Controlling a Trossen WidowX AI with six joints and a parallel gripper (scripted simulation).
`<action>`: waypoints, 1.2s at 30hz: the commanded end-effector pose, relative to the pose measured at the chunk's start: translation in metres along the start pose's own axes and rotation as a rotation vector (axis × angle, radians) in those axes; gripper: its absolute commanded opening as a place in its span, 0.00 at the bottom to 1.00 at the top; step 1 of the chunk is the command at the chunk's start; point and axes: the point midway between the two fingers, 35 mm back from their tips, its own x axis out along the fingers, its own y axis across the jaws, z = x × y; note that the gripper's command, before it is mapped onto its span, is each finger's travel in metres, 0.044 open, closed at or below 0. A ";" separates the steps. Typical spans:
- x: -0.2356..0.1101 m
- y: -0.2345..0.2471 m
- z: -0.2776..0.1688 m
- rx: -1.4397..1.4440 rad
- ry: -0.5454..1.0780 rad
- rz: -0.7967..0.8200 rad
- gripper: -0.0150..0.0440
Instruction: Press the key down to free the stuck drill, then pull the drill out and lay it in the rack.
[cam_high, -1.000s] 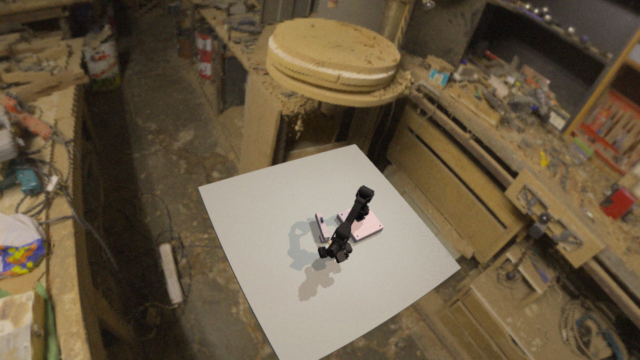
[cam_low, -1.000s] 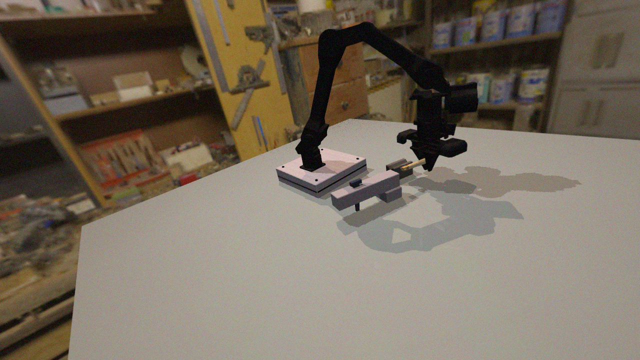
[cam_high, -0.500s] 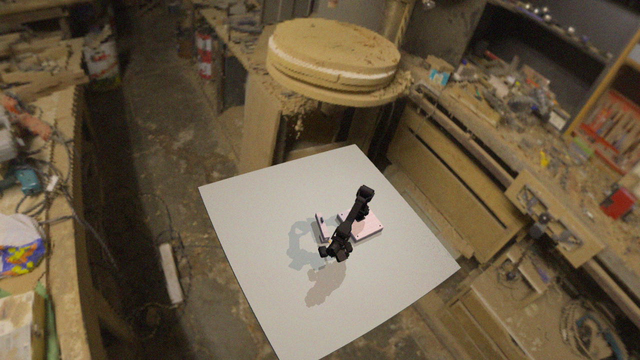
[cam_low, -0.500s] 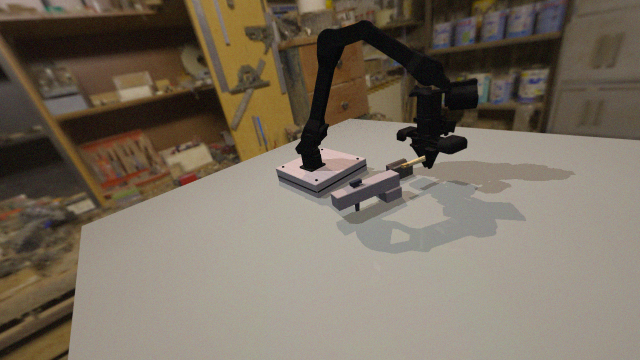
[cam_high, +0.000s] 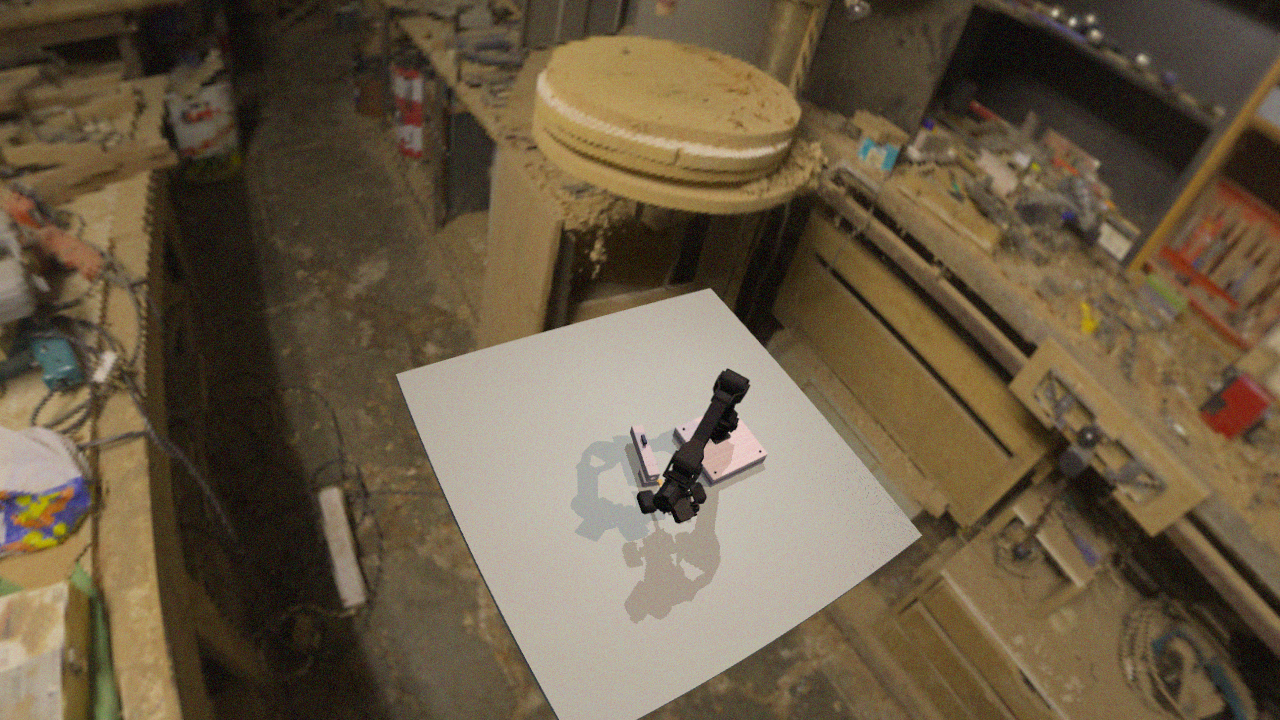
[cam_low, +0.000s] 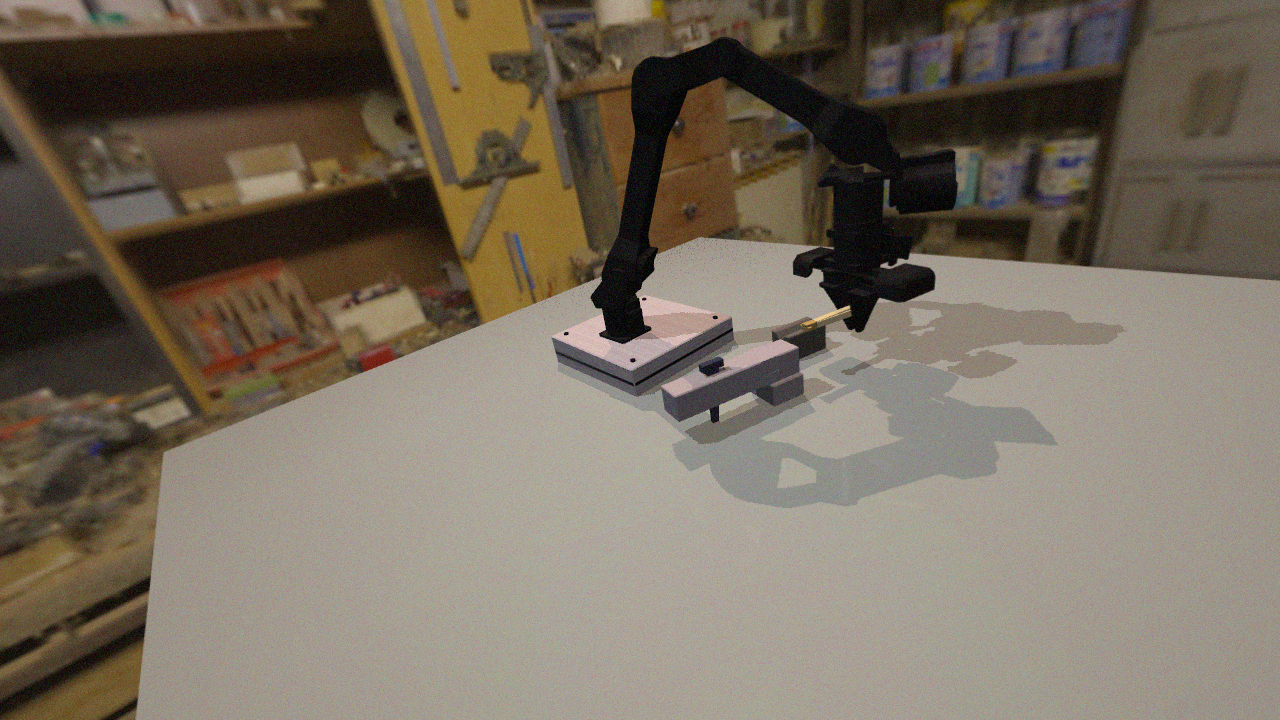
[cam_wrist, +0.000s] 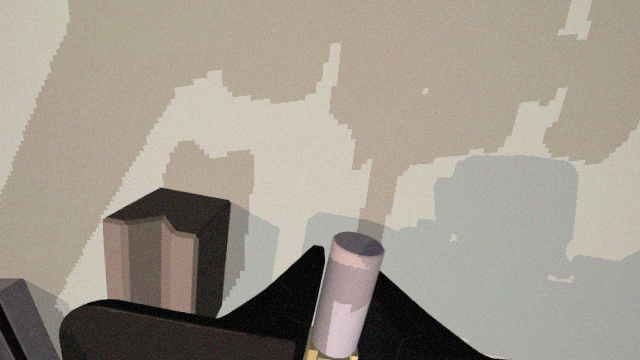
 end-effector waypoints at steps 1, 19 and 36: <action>-0.003 0.000 0.000 0.004 0.001 -0.003 0.25; -0.013 -0.001 -0.001 0.004 0.001 -0.003 0.25; -0.009 0.026 0.004 0.004 0.001 0.000 0.25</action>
